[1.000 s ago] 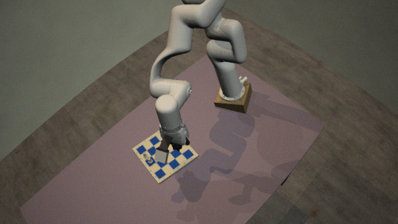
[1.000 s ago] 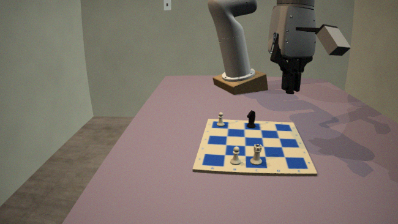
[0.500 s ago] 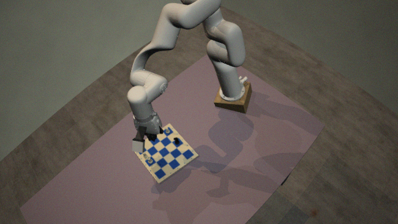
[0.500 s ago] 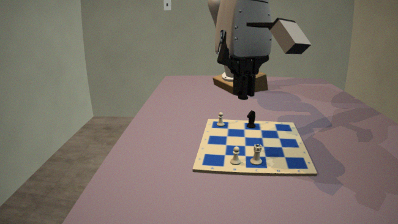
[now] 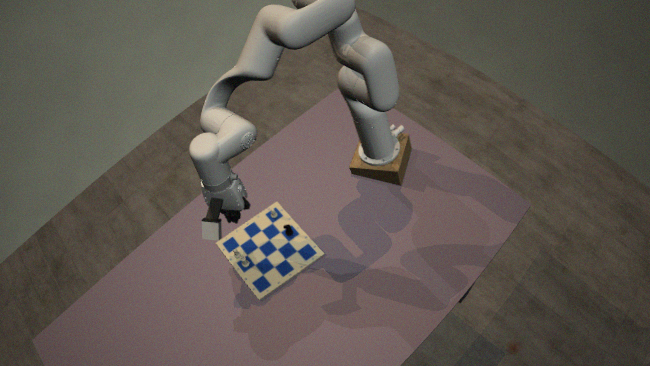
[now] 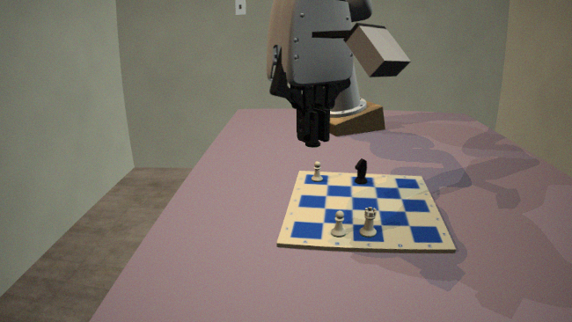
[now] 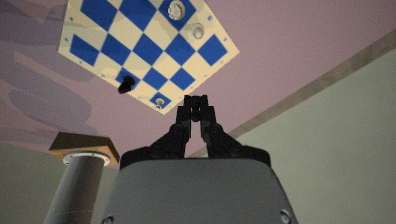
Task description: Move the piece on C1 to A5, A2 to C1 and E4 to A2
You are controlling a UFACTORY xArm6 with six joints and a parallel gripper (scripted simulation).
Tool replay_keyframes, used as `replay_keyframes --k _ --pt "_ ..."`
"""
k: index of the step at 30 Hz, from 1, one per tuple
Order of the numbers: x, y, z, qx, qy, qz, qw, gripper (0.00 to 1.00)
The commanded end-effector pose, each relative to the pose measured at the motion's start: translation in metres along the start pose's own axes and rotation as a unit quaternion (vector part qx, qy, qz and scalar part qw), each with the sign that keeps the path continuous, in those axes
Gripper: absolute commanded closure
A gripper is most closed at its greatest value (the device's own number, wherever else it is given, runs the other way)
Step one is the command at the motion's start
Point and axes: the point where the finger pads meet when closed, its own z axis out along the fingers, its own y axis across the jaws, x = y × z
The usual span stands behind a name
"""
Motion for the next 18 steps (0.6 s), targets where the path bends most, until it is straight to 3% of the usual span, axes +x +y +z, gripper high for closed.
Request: replay_keyframes --k 1,14,18 --pt "0.001 0.001 -0.001 -0.001 0.002 0.000 1.000 1.00" --pt "0.001 0.002 0.022 -0.001 0.002 0.000 1.000 1.00" --pt "0.001 0.002 0.041 -0.001 0.002 0.000 1.000 1.00"
